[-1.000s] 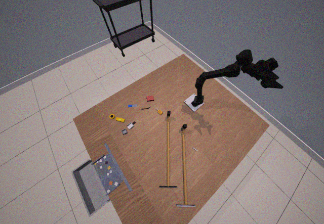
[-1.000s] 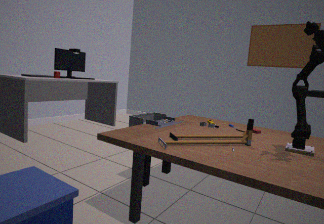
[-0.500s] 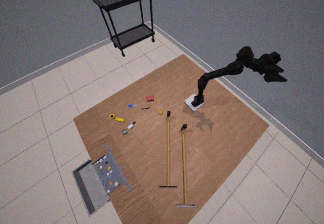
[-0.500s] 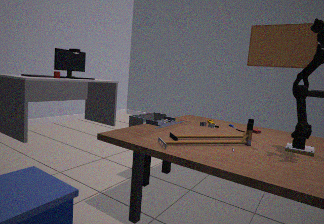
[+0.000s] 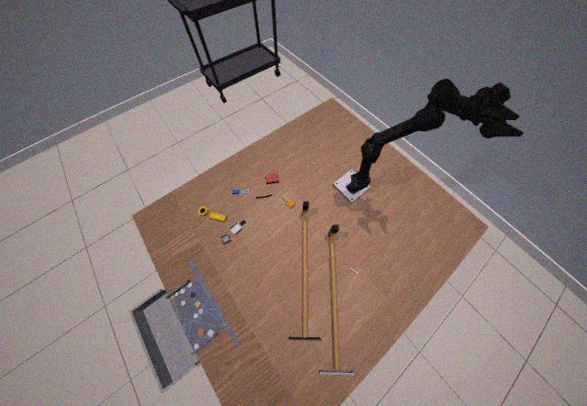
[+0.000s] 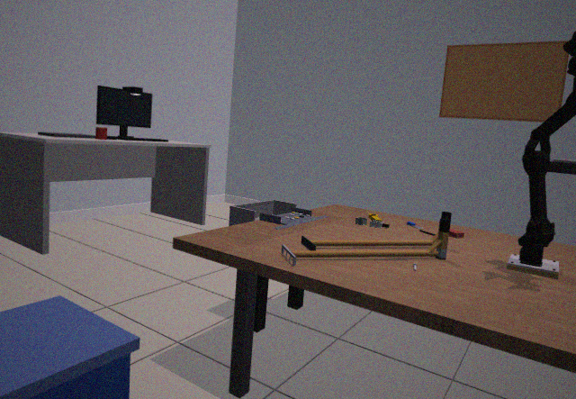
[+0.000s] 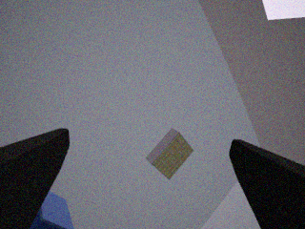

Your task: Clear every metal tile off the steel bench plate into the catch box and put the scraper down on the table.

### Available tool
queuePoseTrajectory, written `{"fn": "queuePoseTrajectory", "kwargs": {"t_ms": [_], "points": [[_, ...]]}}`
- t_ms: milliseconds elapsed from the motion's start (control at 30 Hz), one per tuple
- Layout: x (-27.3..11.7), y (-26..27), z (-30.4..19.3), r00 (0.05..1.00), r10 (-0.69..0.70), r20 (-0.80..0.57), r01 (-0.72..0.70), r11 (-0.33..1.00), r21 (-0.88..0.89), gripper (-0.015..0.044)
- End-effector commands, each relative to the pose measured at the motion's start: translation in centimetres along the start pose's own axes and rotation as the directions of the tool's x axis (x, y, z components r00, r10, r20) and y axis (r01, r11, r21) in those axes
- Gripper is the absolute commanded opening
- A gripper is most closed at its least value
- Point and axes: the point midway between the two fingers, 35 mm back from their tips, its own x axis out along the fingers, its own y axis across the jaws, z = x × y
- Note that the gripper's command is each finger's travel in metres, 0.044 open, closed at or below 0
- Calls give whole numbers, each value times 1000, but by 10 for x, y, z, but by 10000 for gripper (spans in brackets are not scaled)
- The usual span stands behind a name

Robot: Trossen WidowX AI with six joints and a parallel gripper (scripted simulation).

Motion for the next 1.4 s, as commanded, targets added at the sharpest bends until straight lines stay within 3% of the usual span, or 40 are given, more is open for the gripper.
{"fn": "queuePoseTrajectory", "kwargs": {"t_ms": [0, 500, 1367], "points": [[-6, 4, 9, 1000, 22, 3, -22, 1000, 2, 440], [-28, 12, 32, 994, 103, 22, -103, 995, 18, 440], [7, -1, -13, 1000, -19, 0, 19, 1000, 10, 440]]}}
